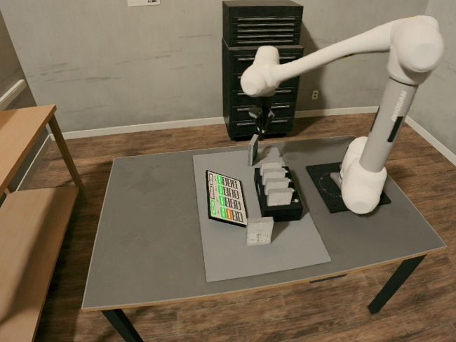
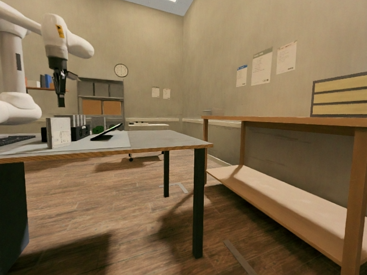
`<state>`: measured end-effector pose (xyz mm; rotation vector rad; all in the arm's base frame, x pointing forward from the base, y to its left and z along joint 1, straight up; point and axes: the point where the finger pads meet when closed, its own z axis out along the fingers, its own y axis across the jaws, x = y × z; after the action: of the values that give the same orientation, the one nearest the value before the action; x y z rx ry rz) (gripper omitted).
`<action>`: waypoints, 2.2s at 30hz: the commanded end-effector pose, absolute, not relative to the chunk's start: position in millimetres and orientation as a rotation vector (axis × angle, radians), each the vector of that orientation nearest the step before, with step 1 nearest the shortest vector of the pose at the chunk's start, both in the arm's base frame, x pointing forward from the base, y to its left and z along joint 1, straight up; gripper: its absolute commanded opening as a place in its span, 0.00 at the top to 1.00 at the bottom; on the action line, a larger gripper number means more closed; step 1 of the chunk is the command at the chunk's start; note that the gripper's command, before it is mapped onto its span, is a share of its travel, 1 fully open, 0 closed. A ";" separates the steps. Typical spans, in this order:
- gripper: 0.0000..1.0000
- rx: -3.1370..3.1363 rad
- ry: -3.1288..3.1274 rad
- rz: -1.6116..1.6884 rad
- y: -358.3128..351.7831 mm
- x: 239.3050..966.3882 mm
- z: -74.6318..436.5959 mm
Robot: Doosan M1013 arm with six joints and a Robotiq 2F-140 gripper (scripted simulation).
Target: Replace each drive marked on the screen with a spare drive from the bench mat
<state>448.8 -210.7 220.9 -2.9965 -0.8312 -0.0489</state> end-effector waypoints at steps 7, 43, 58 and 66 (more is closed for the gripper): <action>0.90 -3.134 -0.123 -0.008 -69.9 431.7 221.4; 0.90 -3.130 0.183 -0.007 110.3 370.6 218.9; 0.90 -3.130 0.183 -0.007 110.3 370.6 218.8; 0.90 -3.131 0.184 -0.007 110.4 370.7 213.9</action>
<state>370.4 110.2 215.2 -3.1314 0.1834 -0.0062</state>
